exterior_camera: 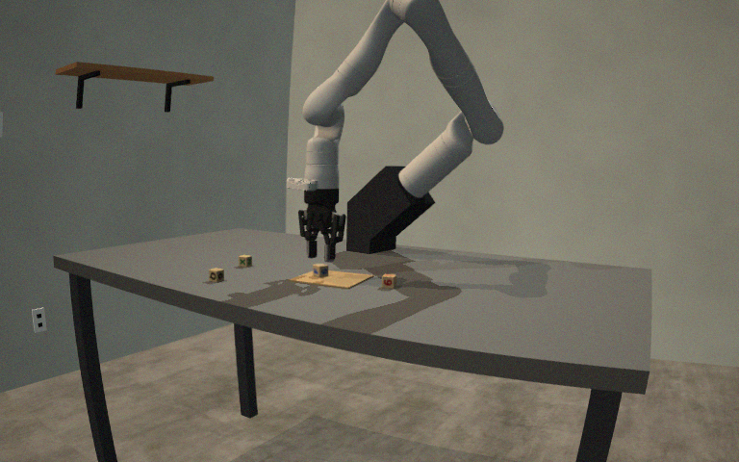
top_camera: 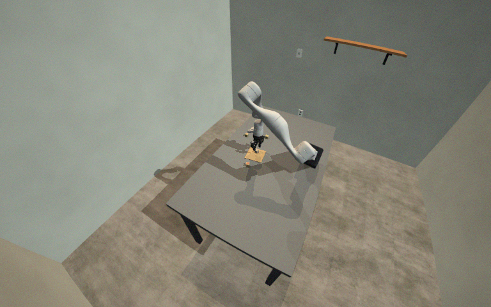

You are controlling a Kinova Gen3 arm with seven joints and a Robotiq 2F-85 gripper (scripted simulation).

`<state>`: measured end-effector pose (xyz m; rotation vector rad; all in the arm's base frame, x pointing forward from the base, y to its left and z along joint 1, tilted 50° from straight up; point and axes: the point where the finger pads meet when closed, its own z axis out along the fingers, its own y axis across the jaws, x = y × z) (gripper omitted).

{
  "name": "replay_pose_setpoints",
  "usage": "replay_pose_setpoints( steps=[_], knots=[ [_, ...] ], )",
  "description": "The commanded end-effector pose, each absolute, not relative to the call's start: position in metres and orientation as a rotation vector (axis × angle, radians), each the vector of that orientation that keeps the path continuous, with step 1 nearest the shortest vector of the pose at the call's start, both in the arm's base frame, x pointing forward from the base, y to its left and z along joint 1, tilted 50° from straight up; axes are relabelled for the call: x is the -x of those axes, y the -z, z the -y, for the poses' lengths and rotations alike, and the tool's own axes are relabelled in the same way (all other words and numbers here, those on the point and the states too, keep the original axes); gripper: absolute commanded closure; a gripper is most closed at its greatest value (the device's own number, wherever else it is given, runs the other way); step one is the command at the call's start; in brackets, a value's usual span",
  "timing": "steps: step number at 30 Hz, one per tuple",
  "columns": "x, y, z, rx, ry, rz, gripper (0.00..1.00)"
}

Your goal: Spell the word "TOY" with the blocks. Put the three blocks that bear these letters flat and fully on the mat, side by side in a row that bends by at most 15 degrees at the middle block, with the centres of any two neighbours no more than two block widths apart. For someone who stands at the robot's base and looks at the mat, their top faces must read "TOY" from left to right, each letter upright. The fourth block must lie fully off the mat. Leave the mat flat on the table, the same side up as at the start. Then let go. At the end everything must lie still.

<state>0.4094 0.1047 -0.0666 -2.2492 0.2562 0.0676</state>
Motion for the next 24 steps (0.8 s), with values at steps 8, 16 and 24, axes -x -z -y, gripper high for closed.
replay_pose_setpoints(
  steps=[8,16,24],
  knots=[
    [-0.410,0.067,-0.104,2.250,-0.066,-0.257,0.38],
    [-0.410,0.071,-0.109,2.250,-0.066,-0.257,0.38],
    [-0.411,0.081,-0.121,2.250,-0.066,-0.257,0.38]
  ],
)
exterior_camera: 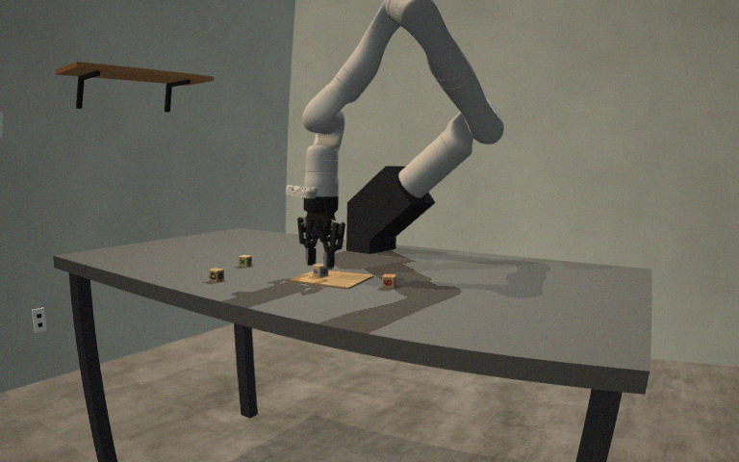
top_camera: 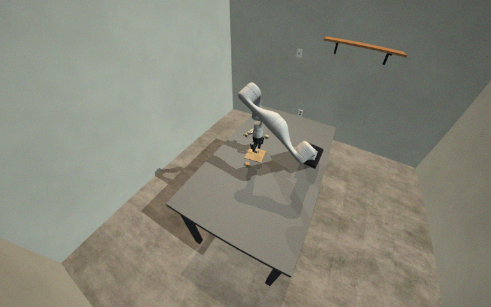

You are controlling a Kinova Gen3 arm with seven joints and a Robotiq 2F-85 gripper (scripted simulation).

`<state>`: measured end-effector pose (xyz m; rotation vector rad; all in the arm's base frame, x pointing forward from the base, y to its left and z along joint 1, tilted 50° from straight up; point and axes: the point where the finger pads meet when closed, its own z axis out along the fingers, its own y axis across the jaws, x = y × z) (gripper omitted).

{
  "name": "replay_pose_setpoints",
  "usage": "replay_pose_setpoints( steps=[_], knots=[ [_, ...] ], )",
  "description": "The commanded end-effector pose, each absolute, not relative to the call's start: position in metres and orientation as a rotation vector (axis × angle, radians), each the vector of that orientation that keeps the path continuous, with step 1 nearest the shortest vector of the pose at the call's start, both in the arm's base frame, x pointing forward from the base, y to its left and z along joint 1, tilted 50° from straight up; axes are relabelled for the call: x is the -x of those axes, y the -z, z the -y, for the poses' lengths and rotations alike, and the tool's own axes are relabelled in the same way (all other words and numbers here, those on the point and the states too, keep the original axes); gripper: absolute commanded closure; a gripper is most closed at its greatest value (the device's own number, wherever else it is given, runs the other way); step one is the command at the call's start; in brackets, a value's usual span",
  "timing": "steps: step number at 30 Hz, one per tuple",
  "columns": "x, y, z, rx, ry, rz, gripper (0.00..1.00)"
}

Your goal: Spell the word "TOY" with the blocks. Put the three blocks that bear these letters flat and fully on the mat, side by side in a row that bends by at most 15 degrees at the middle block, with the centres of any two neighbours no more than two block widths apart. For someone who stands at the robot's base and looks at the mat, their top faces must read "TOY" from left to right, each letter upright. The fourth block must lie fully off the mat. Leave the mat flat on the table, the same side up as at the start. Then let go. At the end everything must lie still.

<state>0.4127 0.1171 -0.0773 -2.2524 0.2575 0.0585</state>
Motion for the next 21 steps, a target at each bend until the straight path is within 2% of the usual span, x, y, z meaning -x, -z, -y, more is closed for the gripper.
replay_pose_setpoints(
  steps=[1,21],
  knots=[
    [-0.4109,0.0817,-0.1223,2.250,-0.066,-0.257,0.38],
    [-0.4112,0.0873,-0.1289,2.250,-0.066,-0.257,0.38]
  ],
)
